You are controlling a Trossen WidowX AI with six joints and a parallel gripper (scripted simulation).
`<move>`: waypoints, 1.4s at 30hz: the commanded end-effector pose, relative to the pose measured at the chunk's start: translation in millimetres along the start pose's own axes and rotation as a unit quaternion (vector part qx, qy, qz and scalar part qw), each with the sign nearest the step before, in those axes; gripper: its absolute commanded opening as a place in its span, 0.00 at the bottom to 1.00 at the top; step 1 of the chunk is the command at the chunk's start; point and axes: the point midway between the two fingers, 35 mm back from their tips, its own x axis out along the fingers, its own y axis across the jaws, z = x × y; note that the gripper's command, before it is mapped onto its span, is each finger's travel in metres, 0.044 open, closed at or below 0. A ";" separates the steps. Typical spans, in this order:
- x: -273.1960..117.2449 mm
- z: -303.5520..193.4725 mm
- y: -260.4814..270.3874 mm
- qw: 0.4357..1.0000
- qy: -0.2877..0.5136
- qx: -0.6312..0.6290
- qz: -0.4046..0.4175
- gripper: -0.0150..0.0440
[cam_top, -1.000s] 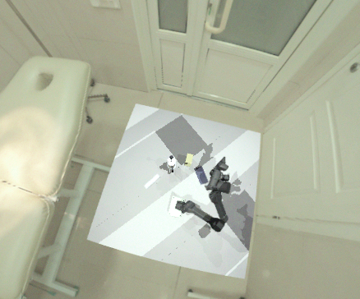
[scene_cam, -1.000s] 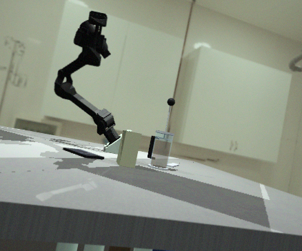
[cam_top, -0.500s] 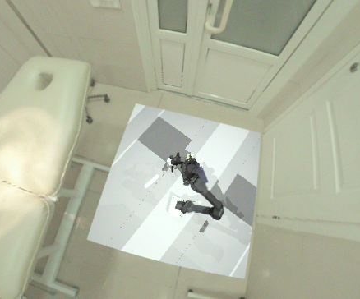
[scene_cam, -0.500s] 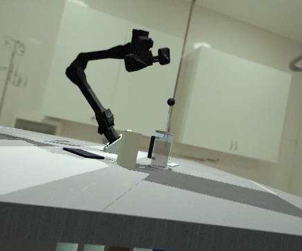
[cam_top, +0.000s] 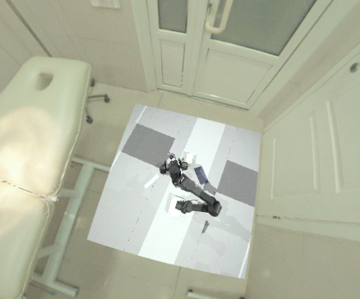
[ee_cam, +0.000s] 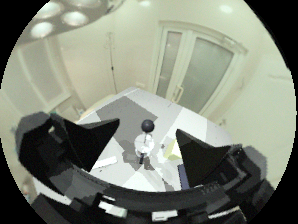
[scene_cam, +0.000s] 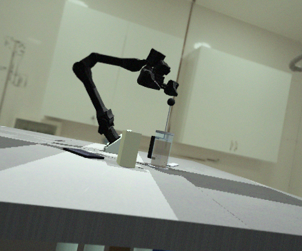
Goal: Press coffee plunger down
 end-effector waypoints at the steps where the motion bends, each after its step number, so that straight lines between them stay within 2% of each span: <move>1: 6.8 -16.0 -0.3 1.000 0.003 -0.005 -0.002 1.00; 31: 46.0 -15.6 -1.9 1.000 0.002 -0.005 -0.003 1.00; 42: 46.0 -15.6 -1.9 1.000 0.002 -0.005 -0.003 0.51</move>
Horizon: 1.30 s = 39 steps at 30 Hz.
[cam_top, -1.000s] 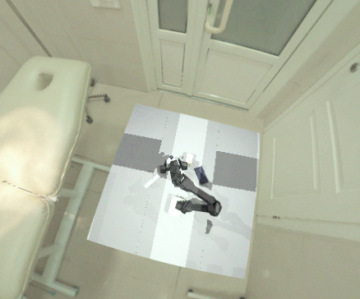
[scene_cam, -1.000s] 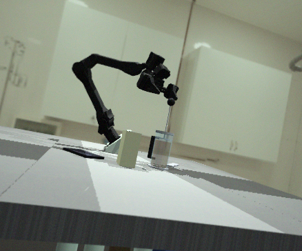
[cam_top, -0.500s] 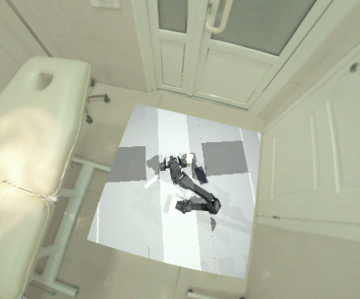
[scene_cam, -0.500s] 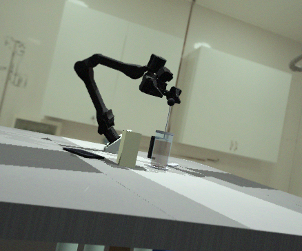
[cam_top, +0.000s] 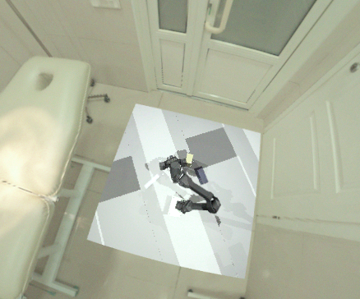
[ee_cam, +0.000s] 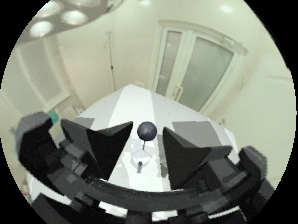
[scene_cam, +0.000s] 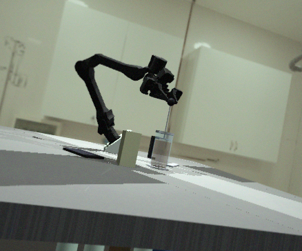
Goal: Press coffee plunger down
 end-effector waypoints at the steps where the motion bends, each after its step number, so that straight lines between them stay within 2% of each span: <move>1: 0.5 -0.4 0.5 1.000 0.000 -0.003 0.001 0.47; 39: 27.6 -34.6 2.8 1.000 0.001 -0.003 0.002 0.45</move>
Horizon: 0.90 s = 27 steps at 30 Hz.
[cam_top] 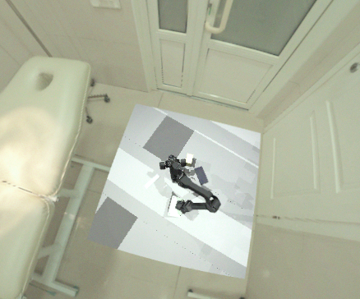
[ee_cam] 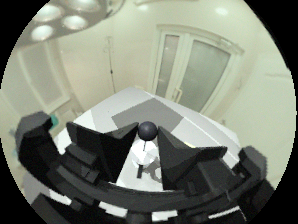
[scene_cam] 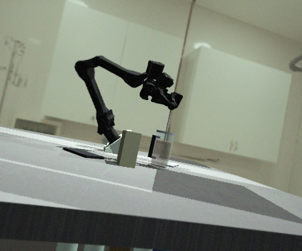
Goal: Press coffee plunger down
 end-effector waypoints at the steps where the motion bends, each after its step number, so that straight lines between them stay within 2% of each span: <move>1: 11.0 -22.6 1.3 1.000 0.023 -0.010 0.002 0.45; 27: 34.2 -57.7 -1.0 1.000 0.022 -0.011 0.001 0.45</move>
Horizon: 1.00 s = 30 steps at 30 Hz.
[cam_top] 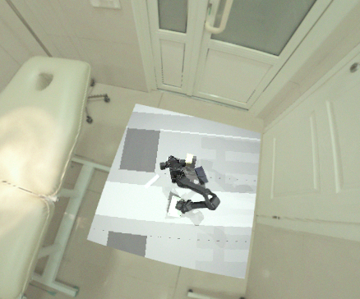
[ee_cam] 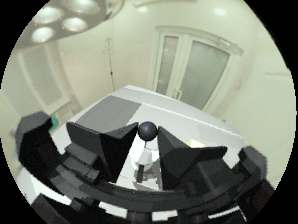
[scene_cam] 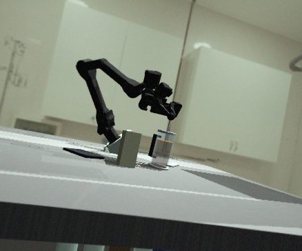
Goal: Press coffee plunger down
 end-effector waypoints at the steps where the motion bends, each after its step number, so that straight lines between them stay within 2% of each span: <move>1: 10.6 -26.6 -0.4 0.999 0.029 -0.016 -0.001 0.45; 30: 18.2 -23.9 0.5 0.999 0.029 -0.015 -0.001 0.45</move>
